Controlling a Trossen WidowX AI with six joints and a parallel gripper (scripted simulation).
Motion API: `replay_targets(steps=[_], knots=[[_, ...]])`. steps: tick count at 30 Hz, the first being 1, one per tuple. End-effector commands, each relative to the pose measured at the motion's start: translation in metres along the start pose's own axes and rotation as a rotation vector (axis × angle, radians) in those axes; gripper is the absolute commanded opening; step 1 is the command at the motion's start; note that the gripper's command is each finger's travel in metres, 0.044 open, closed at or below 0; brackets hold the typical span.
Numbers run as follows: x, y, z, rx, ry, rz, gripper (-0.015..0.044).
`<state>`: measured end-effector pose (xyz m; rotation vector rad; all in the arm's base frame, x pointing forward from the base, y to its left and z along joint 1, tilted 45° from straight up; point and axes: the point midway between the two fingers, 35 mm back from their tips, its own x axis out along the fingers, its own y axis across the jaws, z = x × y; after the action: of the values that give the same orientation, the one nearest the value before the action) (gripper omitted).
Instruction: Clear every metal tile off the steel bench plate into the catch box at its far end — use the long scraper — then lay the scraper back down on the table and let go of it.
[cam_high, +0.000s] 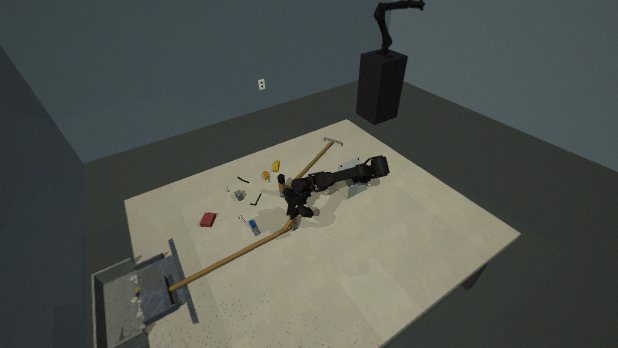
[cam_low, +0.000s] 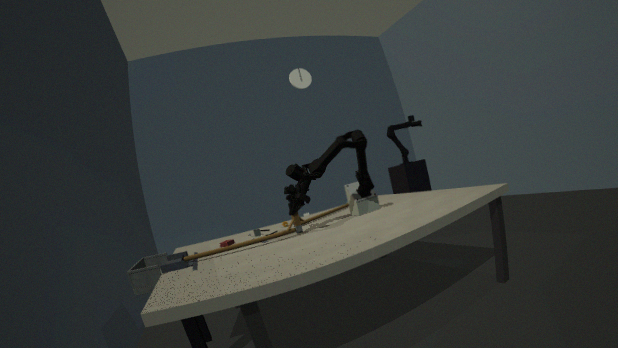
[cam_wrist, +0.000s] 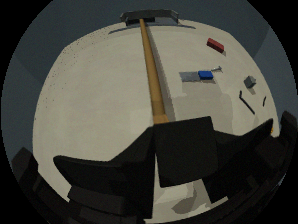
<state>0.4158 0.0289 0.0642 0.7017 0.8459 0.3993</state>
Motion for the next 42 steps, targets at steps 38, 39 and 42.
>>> replay_targets(steps=[38,39,42], knots=[[-0.039,0.002,-0.052,-0.007,-0.015,0.001,0.0000],[-0.040,0.002,-0.054,-0.007,-0.015,0.001,0.0000],[-0.042,0.002,-0.058,-0.006,-0.015,0.001,0.0000]])
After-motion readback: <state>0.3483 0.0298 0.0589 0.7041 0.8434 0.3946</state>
